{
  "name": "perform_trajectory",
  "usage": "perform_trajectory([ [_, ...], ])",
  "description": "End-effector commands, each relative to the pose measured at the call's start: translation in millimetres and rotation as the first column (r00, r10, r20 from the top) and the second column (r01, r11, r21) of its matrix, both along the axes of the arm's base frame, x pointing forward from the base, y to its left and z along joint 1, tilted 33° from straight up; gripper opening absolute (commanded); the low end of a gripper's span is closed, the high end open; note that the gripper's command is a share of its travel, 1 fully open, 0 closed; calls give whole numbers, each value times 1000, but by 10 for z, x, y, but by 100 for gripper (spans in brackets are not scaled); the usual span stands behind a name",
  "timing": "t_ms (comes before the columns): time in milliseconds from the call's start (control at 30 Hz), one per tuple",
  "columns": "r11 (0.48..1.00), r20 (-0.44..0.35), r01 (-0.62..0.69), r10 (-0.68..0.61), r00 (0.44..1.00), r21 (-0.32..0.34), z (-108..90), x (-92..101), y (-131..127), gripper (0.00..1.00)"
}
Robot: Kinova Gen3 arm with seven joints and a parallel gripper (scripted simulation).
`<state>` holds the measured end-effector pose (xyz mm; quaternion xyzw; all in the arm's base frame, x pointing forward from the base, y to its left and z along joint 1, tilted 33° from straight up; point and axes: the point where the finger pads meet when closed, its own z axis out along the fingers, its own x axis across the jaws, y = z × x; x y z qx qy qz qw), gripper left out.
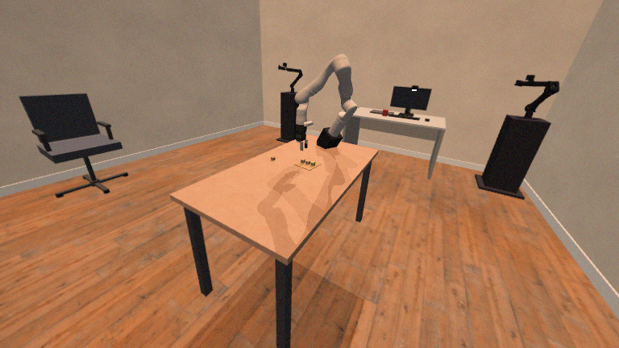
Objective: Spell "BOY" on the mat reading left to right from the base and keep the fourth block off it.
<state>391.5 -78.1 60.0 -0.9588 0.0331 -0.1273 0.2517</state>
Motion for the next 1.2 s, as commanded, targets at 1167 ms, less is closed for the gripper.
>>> perform_trajectory([
  [1167,1000,10,4,-4,1000,-6,659,-176,-380,100],
])
